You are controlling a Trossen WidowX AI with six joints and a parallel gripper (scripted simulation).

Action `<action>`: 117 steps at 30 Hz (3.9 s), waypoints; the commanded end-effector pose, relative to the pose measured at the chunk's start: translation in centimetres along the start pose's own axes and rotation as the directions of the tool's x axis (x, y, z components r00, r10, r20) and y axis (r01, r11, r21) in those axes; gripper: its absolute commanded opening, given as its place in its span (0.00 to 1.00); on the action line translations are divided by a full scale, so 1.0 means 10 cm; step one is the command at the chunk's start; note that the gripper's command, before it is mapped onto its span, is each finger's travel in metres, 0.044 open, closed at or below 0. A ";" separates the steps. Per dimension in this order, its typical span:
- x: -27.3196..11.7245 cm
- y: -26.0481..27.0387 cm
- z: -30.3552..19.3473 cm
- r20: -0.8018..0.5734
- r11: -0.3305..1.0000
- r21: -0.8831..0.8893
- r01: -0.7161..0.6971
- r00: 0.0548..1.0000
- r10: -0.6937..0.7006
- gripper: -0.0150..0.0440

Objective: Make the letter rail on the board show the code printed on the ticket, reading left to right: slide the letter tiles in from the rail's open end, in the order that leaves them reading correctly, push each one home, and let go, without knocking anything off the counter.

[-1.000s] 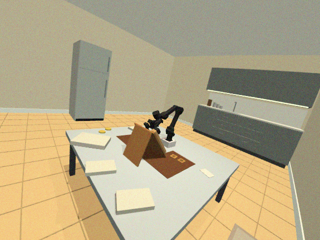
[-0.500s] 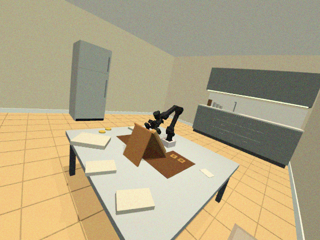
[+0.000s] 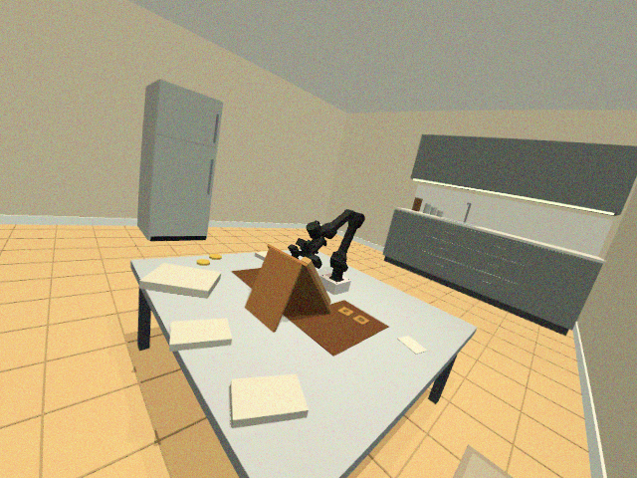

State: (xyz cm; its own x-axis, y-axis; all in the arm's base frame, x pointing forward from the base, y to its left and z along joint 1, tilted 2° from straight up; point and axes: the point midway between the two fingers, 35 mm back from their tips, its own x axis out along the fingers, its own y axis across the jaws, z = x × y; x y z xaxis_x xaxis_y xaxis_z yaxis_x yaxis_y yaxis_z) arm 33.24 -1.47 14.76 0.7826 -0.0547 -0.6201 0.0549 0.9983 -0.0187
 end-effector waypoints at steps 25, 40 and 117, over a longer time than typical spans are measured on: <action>0.01 0.15 -0.02 -0.002 1.000 0.004 0.000 1.000 0.000 0.25; 0.01 0.23 -0.02 -0.002 1.000 0.004 -0.001 1.000 0.001 0.25; 0.01 0.65 0.01 -0.002 1.000 0.007 -0.003 1.000 0.003 0.25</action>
State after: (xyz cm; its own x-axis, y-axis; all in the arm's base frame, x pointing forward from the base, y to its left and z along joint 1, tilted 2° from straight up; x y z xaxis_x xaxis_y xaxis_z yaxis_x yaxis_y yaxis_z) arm 33.61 4.75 14.69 0.7828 -0.0506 -0.6202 0.0549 0.9984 -0.0121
